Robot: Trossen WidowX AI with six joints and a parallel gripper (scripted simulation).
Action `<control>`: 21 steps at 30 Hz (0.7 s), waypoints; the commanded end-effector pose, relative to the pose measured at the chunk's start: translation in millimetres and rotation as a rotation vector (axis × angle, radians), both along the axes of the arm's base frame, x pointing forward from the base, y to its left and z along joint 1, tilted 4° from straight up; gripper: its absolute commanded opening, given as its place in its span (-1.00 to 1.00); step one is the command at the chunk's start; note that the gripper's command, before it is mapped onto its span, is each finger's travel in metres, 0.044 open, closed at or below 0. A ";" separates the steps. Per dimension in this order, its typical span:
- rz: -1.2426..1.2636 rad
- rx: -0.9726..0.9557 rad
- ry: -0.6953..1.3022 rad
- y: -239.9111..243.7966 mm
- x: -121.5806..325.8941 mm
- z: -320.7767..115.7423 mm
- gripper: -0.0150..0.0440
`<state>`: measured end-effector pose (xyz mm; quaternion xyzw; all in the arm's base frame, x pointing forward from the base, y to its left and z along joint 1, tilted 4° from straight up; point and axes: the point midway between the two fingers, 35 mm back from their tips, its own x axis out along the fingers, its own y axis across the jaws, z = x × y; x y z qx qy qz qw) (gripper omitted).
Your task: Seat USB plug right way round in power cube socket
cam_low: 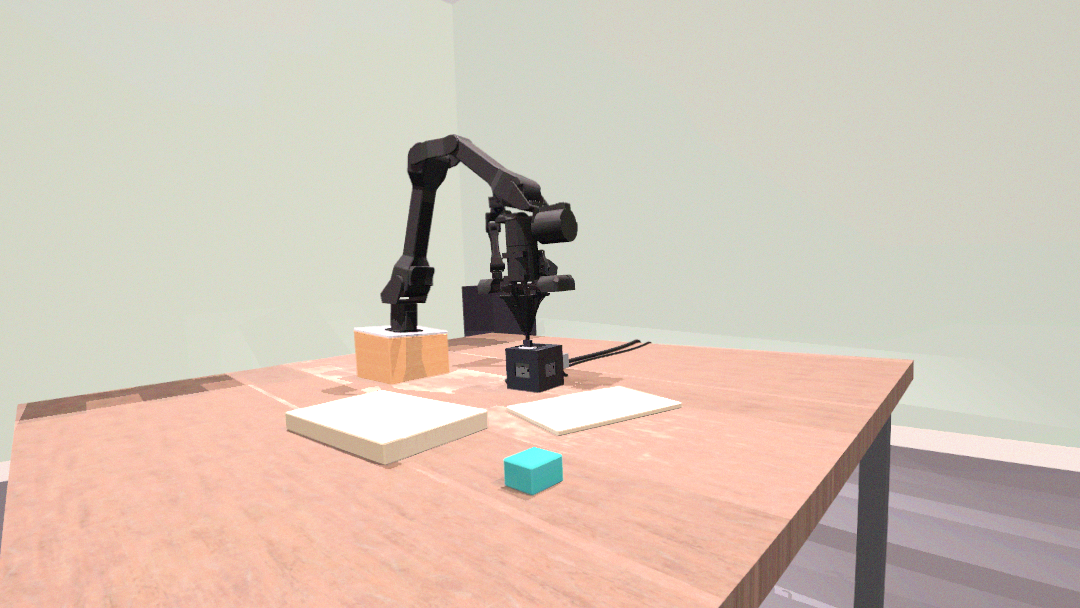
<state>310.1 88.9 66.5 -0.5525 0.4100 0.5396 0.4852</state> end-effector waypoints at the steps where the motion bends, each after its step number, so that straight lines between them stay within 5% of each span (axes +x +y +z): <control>1: -0.004 -0.001 0.006 0.0 -0.1 -3.2 -0.49; 8: -0.004 -0.001 0.006 0.0 -0.1 -3.2 -0.49; 12: 0.000 0.000 0.000 0.0 0.0 0.0 -0.17; 21: 0.000 0.000 0.000 0.0 0.0 0.0 -0.17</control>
